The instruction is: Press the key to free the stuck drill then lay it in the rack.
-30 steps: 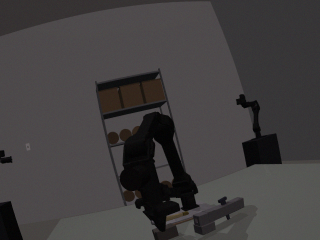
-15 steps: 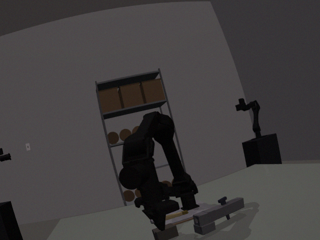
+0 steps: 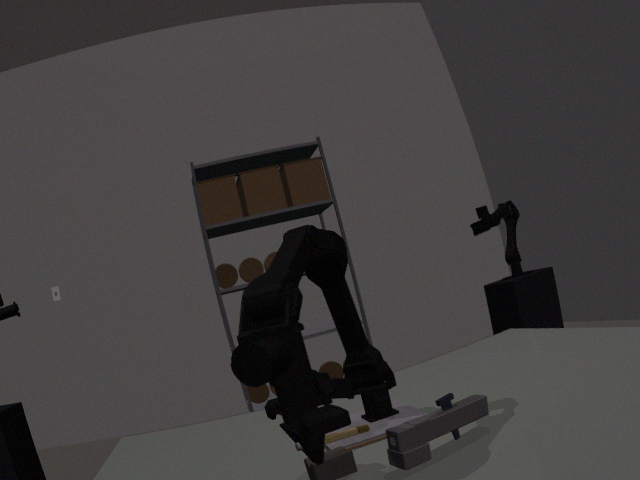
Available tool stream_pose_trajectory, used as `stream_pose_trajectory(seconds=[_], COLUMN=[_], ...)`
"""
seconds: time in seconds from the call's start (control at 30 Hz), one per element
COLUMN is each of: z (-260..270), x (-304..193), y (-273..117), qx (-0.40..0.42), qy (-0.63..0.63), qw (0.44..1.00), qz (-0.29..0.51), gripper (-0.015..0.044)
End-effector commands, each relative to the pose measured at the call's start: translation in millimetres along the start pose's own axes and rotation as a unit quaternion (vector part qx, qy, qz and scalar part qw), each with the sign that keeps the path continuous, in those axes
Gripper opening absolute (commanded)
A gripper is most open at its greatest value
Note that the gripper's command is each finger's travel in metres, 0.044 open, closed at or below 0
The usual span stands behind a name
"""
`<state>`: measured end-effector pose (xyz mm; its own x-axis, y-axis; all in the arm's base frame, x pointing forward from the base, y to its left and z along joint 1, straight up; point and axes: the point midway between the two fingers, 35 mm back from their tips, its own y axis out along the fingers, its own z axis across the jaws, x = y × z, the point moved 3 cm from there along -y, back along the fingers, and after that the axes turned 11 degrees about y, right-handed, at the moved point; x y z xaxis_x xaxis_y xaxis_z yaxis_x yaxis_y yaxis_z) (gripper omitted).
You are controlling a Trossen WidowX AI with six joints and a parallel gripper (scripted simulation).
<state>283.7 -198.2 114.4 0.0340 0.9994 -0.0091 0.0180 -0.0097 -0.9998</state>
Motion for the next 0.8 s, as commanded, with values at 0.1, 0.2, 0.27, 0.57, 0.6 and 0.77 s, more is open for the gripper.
stream_pose_trajectory(seconds=[0.1, 0.2, 0.27, 0.57, 0.6, 0.77], z=[11.6, 16.2, 19.2, 32.2, 33.6, 40.2], x=[-4.7, -6.5, -7.7, -13.2, -13.8, -16.9], y=[0.4, 1.5, 2.2, 3.5, 3.5, 2.8], qx=[-0.004, -0.004, -0.004, -0.003, -0.003, -0.003], qy=[-0.002, -0.002, -0.002, -0.002, -0.002, -0.002], qw=[1.0, 1.0, 1.0, 1.0, 1.0, 1.0], qz=[0.005, 0.005, 0.005, 0.005, 0.005, 0.005], gripper=[0.0, 0.0, 0.0, 0.0, 0.0, 0.0])
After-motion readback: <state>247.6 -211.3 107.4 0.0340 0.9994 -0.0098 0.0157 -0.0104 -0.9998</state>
